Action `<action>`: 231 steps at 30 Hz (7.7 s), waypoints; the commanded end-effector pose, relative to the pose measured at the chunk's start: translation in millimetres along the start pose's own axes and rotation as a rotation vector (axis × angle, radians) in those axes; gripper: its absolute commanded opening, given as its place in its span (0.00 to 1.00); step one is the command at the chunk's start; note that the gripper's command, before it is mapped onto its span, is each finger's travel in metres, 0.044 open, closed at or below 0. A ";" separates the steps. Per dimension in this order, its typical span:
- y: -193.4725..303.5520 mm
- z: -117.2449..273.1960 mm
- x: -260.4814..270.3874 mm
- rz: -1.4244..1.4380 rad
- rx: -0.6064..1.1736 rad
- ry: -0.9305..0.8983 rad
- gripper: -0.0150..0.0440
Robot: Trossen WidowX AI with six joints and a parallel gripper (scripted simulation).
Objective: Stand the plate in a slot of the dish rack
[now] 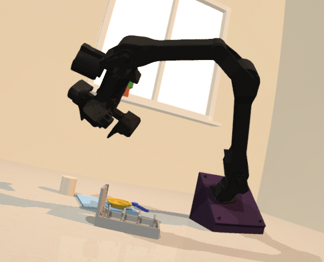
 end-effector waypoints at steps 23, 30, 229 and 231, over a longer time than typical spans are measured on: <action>63.4 -36.5 47.6 -0.588 -0.236 -0.541 0.93; 76.4 -37.6 57.3 -0.758 -0.297 -0.677 0.93; 15.4 131.9 199.4 -2.769 0.687 -1.059 0.25; 14.6 129.9 200.5 -2.766 0.679 -1.037 0.25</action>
Point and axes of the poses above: the point midway between the two fingers, 35 mm back from their tips, its own z axis back along the fingers, its own x axis across the jaws, y = z × x, the point moved 3 cm from there along z, back along the fingers, and after that the axes turned 8 degrees about -z, right-handed, at the moved point
